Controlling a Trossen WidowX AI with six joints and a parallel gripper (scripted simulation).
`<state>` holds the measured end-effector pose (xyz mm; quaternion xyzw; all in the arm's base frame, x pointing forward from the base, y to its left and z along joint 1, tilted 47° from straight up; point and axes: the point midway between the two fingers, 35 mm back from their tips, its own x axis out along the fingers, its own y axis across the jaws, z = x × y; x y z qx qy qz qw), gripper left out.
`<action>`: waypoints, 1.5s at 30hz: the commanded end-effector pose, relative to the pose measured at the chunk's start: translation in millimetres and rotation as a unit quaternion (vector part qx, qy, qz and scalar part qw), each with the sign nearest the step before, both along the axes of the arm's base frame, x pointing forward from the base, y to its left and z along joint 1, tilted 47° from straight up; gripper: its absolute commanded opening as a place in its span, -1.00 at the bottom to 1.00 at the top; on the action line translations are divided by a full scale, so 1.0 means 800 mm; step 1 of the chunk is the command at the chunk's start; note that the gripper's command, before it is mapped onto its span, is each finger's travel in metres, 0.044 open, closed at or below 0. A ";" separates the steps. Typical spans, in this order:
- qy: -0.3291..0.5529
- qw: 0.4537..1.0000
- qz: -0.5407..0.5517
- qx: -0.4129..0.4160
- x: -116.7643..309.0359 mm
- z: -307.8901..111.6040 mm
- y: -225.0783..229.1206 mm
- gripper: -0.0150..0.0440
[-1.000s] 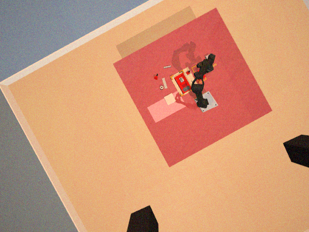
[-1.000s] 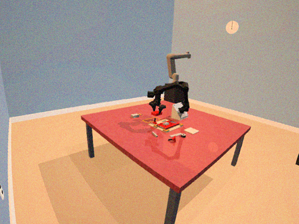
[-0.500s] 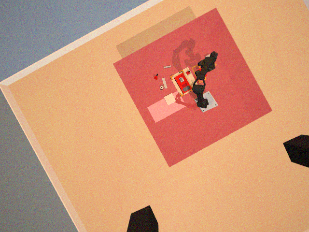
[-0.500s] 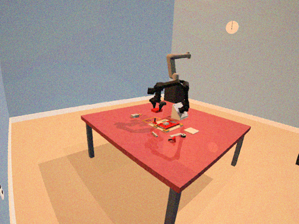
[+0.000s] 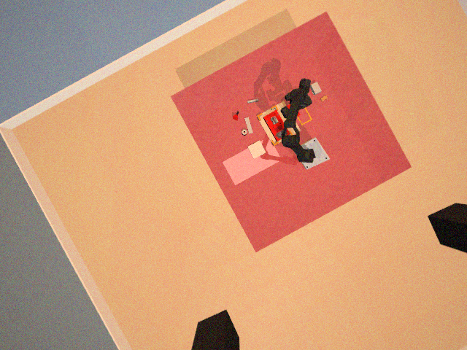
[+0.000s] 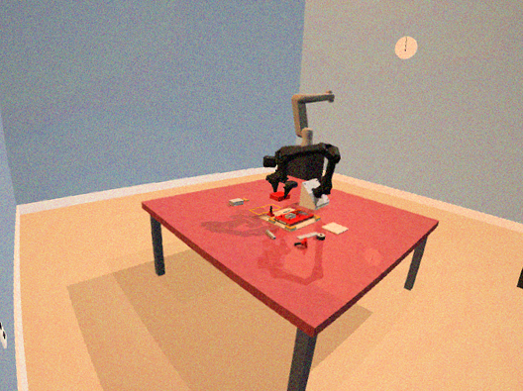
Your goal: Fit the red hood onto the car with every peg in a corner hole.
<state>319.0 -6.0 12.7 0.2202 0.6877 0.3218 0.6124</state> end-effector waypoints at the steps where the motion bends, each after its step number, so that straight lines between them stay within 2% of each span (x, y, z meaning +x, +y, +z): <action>1: -0.004 1.000 0.001 0.002 0.008 0.029 0.027 -0.49; 12: -0.005 1.000 0.007 0.011 0.010 0.088 0.089 -0.49; 20: -0.006 1.000 0.007 0.011 0.009 0.079 0.092 -0.49; 31: -0.006 1.000 0.007 0.011 0.001 0.047 0.134 -0.49; 45: -0.006 1.000 0.007 0.011 0.002 0.047 0.135 -0.49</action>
